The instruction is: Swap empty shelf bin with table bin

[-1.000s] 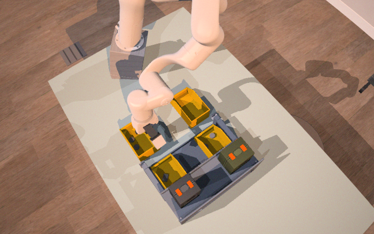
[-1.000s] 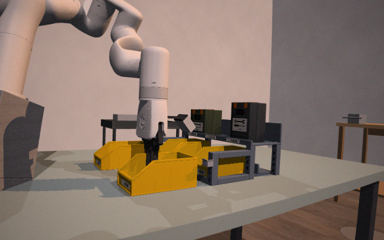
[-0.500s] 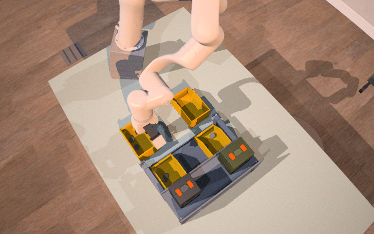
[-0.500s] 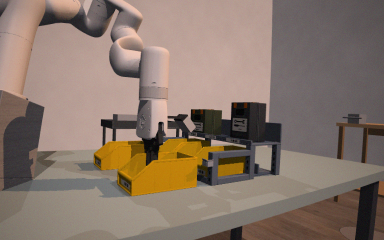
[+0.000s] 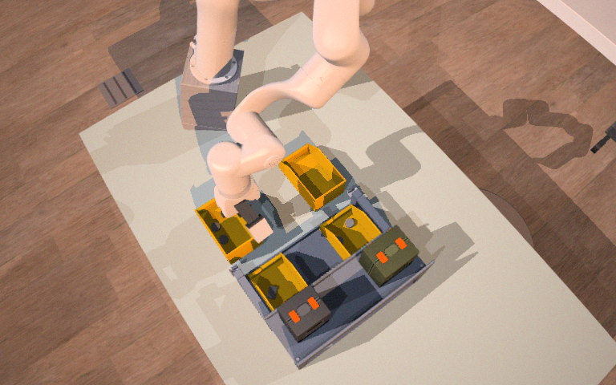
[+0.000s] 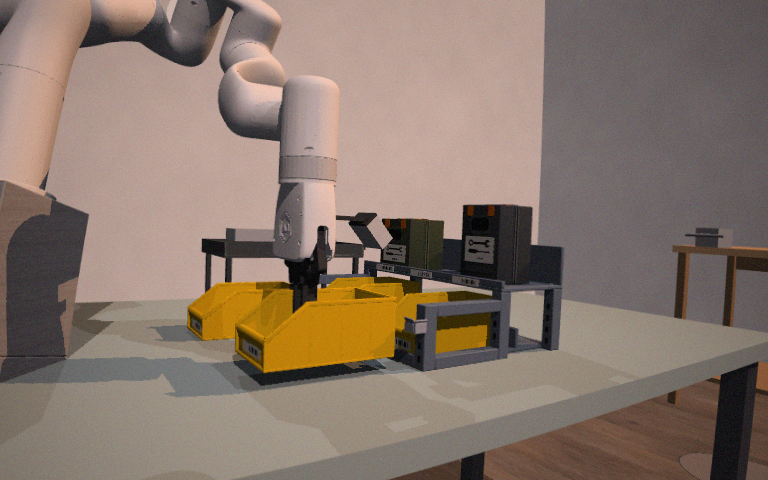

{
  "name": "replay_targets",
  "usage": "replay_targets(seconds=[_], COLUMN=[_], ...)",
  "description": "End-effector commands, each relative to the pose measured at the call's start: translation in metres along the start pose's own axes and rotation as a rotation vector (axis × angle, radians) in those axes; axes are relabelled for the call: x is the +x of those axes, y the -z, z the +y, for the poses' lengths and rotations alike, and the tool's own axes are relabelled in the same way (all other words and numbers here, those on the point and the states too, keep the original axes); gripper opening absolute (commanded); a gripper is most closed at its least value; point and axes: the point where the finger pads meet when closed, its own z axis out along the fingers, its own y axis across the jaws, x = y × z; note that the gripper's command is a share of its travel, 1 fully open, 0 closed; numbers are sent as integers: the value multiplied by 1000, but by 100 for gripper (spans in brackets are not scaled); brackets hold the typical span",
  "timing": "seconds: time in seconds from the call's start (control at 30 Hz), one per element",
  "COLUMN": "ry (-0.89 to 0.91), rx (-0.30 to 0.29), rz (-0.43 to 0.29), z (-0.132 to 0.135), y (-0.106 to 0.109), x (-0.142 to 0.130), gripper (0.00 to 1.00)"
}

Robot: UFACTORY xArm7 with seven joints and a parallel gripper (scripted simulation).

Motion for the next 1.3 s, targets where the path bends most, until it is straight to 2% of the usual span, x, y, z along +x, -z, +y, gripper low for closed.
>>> replay_targets(seconds=[0.0, 0.57, 0.7, 0.83, 1.03, 1.1, 1.27], ry=[0, 0, -1, -2, -4, -4, -6], rx=[-2, -2, -2, -2, -2, -2, -2], rz=[2, 2, 2, 2, 2, 2, 2], z=[1, 0, -6, -29, -81, -81, -116], y=[9, 12, 12, 11, 9, 9, 8], x=[1, 1, 0, -1, -5, -5, -7], gripper=[0, 0, 0, 0, 0, 0, 0])
